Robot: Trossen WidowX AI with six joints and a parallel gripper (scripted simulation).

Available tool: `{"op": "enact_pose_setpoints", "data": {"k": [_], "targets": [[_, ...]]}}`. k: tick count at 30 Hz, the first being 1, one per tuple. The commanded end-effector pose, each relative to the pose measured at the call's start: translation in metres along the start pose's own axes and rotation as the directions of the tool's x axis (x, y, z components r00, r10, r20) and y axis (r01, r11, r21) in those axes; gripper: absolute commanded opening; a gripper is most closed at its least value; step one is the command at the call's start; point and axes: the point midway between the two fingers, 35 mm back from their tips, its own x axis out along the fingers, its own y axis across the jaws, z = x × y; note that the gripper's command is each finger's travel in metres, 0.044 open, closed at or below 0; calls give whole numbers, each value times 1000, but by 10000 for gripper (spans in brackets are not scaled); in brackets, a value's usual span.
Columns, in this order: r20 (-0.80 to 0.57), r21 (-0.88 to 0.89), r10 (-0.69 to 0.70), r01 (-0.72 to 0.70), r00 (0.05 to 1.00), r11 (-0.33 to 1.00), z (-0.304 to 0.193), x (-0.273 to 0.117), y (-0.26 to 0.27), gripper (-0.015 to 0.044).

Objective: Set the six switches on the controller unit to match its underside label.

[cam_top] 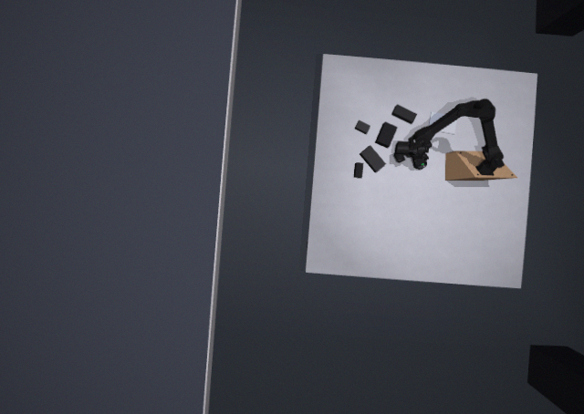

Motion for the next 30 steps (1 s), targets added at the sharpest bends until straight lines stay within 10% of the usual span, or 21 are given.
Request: {"op": "enact_pose_setpoints", "data": {"k": [1,10,26,30], "targets": [[5,-5,-5,5,1000,1000,0,-36,-25,0],[-10,-3,-17,17,1000,1000,-1,-49,-28,0],[165,304,-305,246,938,920,-7,-50,74,420],[167,333,-338,270,926,904,-5,-50,82,440]]}}
